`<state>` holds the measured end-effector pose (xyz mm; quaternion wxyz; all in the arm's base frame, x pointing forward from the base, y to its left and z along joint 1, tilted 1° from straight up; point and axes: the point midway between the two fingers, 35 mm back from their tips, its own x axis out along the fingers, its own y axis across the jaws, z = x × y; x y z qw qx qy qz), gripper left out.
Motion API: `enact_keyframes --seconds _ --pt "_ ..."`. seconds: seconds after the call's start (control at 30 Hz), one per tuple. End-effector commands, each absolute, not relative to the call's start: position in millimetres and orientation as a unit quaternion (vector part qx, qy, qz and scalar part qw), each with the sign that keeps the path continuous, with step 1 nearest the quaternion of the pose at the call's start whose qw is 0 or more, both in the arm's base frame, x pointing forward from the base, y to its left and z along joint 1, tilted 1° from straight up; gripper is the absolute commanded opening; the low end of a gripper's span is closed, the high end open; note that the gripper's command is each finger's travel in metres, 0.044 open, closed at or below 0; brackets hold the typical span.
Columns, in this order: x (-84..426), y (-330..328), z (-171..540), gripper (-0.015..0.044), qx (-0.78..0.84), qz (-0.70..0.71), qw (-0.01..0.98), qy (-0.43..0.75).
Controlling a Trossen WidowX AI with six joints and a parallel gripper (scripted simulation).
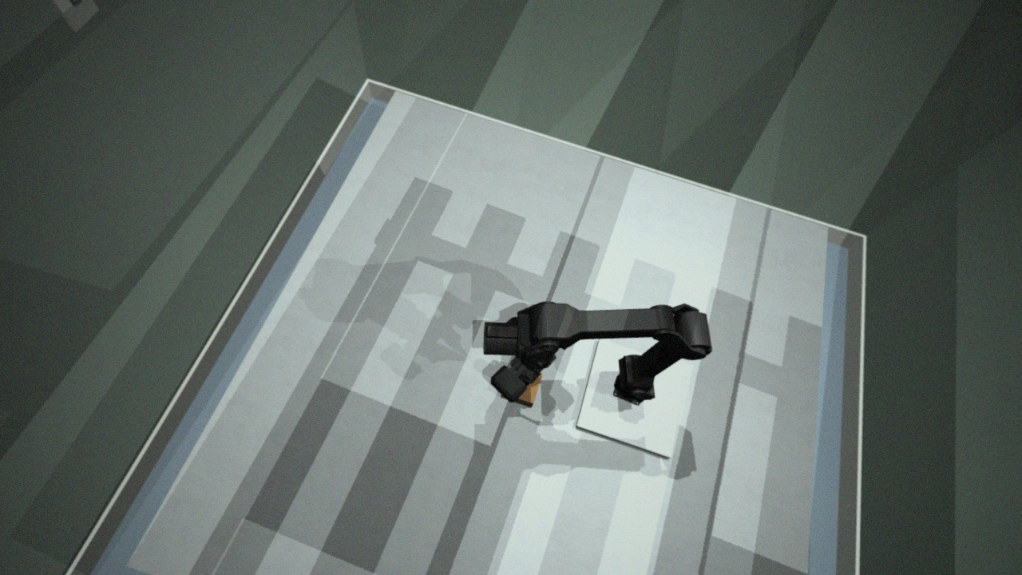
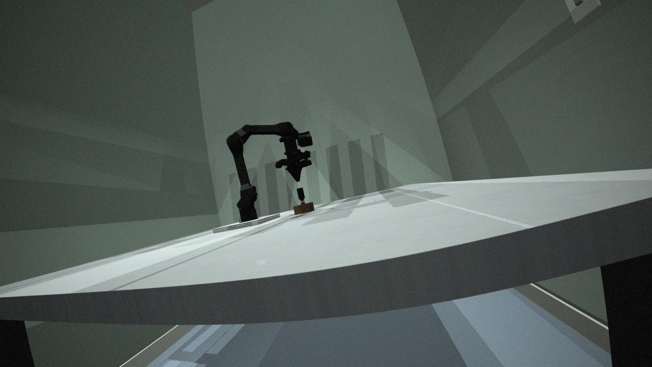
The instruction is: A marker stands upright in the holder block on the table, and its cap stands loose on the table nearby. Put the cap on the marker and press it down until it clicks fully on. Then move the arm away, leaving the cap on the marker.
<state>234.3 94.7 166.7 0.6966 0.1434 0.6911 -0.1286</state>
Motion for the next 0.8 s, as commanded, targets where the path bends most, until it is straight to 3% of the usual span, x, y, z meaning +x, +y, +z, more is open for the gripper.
enact_keyframes --seconds 0.0,0.77 --pt "234 95 164 0.0 -0.018 0.03 0.713 0.7" --pt "235 95 153 0.0 -0.018 0.03 0.713 0.7"
